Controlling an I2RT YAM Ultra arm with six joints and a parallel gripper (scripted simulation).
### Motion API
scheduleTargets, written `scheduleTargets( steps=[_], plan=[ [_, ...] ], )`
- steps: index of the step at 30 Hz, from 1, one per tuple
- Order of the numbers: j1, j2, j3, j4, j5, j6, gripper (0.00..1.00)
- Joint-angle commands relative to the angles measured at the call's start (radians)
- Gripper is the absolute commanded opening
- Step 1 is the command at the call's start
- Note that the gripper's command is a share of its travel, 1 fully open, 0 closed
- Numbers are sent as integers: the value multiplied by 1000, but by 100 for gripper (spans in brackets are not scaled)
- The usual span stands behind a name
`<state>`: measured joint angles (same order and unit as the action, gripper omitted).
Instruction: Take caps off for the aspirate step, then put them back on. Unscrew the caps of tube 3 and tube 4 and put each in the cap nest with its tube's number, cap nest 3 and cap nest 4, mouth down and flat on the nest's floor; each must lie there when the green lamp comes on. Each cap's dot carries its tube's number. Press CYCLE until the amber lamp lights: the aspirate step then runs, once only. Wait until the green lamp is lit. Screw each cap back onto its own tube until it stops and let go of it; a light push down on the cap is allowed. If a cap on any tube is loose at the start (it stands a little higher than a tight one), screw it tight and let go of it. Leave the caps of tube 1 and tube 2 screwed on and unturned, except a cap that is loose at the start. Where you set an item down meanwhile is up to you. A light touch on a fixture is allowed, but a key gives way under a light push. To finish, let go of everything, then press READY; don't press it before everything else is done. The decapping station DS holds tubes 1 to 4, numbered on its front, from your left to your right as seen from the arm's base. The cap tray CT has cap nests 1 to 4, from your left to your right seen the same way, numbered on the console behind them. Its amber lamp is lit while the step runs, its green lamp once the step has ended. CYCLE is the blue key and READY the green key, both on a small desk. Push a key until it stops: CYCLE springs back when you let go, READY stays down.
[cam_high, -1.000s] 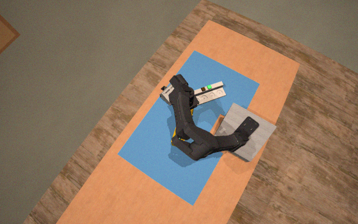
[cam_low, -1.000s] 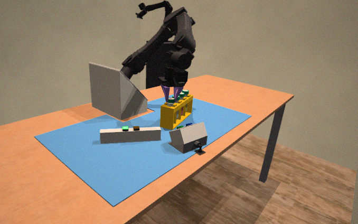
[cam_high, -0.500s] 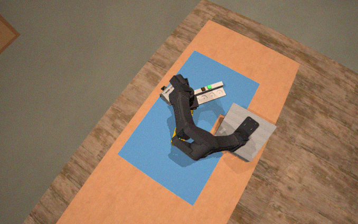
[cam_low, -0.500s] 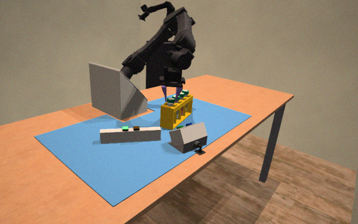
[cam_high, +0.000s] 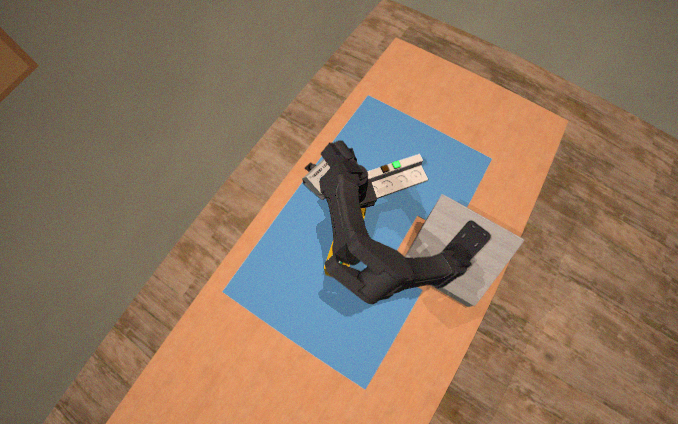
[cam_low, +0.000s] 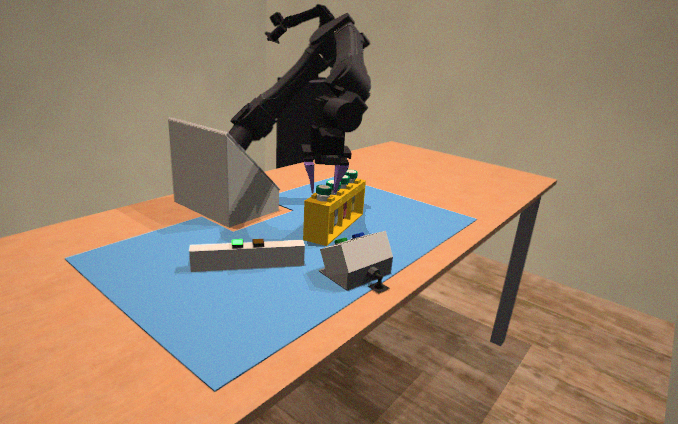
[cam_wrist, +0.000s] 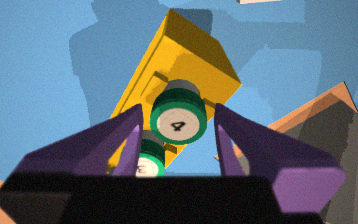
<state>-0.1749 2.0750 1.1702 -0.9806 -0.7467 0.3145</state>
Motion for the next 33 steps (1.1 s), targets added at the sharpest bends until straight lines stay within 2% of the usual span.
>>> scheduleTargets(
  steps=[1, 16, 24, 25, 33],
  plan=[
    [-11, -5, 5, 0, 0, -83, 49],
    [-12, -4, 5, 0, 0, -683, 49],
    [-13, -3, 8, -3, 1, -711, 49],
    [-13, -3, 8, -3, 1, -711, 0],
    [-13, -2, 8, -3, 1, -711, 0]
  ],
)
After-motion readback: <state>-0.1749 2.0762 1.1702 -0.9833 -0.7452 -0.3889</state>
